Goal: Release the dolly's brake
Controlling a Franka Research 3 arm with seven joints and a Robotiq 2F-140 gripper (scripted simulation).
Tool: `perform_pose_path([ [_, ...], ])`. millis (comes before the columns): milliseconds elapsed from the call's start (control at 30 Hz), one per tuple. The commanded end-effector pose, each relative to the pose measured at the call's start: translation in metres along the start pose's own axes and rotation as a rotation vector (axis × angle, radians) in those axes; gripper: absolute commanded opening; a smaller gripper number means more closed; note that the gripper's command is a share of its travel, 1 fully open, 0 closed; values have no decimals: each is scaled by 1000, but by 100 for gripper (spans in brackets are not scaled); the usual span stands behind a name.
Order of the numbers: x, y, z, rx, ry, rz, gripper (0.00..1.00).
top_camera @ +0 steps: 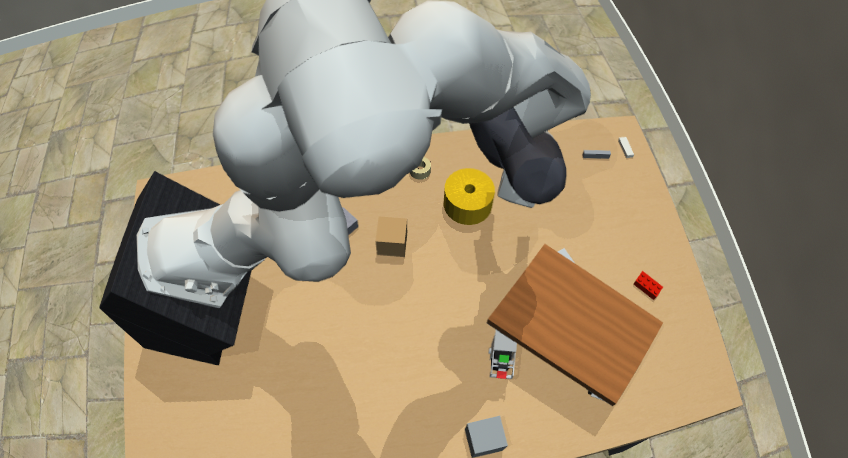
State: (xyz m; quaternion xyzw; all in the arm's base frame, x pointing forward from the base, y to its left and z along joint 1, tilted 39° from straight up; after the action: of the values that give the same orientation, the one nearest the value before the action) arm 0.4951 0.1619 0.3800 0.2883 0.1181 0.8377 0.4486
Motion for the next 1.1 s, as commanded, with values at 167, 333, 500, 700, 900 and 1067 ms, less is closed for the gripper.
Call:
perform_pose_path([
  [167,0,0,0,0,0,0,100],
  [333,0,0,0,0,0,0,100],
  [500,0,0,0,0,0,0,100],
  [700,-13,12,5,12,148,-20,0],
  [900,-43,41,10,58,482,-69,0],
  [1067,-57,55,11,86,615,-92,0],
])
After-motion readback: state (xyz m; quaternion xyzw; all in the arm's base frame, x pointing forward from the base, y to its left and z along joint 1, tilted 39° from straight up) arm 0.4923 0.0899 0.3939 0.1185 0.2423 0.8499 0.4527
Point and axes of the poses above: the point where the finger pads meet when closed, its own y axis back along the fingers, its own x axis across the jaws, z = x × y, the point moved 2 cm from there along y, back along the fingers, and after that the axes turned 15 degrees about -y, right-handed, at the moved point
